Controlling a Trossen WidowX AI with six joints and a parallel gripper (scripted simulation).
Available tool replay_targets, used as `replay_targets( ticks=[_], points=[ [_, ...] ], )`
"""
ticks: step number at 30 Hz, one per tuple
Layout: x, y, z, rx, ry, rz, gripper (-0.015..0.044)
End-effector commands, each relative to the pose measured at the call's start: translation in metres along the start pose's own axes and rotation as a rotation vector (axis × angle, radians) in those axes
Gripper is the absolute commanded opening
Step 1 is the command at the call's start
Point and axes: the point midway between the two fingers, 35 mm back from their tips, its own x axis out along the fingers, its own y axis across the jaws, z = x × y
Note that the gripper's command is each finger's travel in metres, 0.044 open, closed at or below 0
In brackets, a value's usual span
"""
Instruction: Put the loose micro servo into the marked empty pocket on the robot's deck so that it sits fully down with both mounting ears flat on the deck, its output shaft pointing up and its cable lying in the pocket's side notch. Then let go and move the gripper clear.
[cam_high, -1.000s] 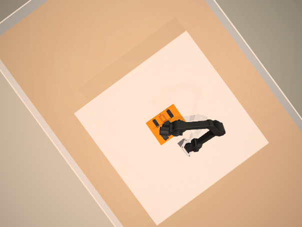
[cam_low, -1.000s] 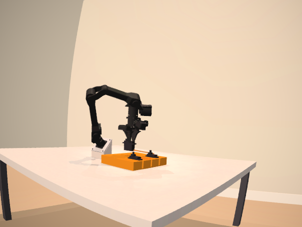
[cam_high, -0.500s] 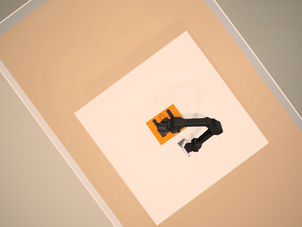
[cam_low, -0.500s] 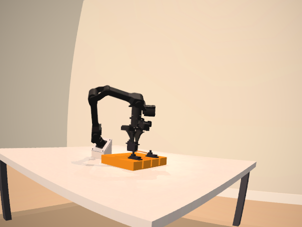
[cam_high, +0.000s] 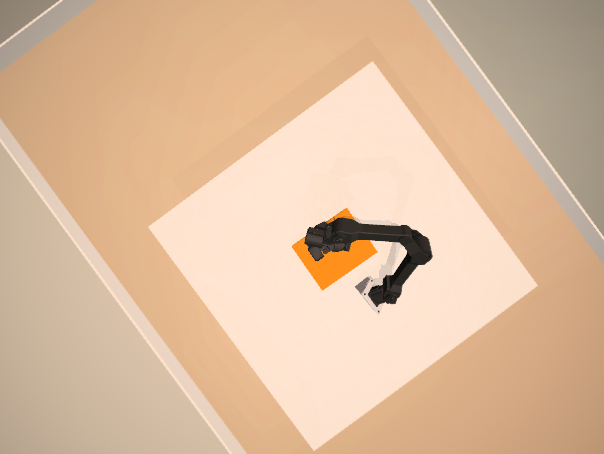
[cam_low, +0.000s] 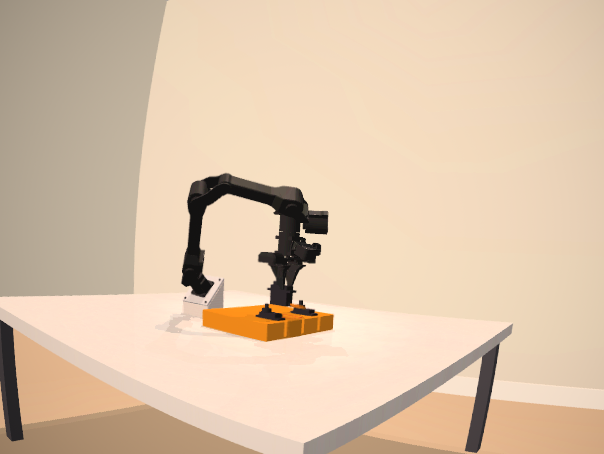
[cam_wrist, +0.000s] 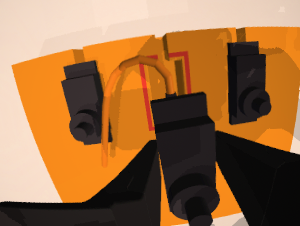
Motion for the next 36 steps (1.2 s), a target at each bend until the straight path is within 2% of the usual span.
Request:
replay_targets(
  ticks=[1, 36],
  points=[
    [-0.002, 0.000, 0.017, -0.002, -0.007, 0.000, 0.0000],
    [0.022, 0.000, 0.026, -0.001, -0.008, -0.001, 0.0000]
  ],
)
